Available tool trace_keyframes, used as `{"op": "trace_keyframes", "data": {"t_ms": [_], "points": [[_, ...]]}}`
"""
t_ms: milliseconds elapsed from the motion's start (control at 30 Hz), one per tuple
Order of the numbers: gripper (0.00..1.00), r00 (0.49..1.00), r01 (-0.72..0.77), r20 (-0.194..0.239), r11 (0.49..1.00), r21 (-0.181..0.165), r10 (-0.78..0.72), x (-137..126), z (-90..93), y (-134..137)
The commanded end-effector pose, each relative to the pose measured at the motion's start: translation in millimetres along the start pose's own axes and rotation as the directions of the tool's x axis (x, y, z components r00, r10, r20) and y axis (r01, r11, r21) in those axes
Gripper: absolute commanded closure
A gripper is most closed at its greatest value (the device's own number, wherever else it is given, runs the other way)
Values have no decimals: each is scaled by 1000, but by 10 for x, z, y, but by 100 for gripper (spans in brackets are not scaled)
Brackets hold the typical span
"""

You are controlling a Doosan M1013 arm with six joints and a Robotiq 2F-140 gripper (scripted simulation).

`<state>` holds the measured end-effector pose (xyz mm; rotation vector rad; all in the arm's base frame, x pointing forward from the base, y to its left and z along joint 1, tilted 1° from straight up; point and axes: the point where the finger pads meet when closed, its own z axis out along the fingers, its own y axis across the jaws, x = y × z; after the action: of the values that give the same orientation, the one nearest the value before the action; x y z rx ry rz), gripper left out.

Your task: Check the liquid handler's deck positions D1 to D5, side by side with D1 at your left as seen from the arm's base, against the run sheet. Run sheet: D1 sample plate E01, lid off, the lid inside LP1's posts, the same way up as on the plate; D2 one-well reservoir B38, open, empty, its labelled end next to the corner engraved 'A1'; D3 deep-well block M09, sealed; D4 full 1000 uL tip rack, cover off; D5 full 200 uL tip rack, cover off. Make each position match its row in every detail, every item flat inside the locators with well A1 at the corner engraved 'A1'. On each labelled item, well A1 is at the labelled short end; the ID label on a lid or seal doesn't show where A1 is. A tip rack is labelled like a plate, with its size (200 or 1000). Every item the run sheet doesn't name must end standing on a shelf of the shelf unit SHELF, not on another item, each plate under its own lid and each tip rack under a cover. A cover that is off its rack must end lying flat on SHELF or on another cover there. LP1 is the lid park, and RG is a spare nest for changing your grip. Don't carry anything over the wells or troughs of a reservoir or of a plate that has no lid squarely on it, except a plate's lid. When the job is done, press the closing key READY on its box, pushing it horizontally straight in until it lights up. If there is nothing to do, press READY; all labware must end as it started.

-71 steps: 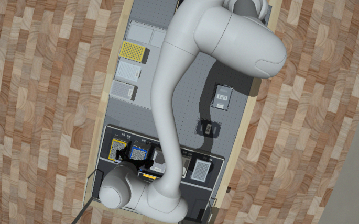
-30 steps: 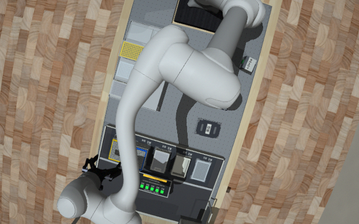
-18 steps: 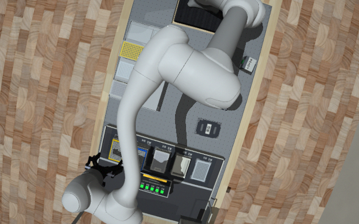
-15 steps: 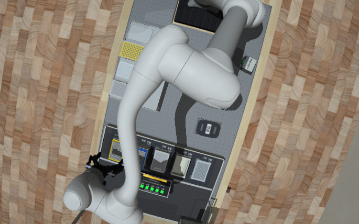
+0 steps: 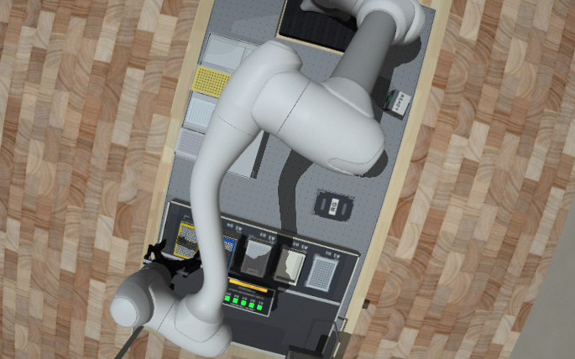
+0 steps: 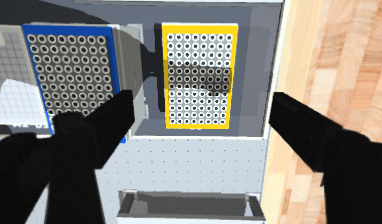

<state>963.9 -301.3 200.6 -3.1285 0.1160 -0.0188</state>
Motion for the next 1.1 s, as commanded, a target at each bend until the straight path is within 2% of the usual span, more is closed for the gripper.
{"op": "trace_keyframes", "data": {"t_ms": [0, 1067], "points": [[21, 1000, 9, 0, 1000, -3, -9, 3, 106, -6], [21, 1000, 4, -2, 1000, -1, -4, 4, 68, -4]]}}
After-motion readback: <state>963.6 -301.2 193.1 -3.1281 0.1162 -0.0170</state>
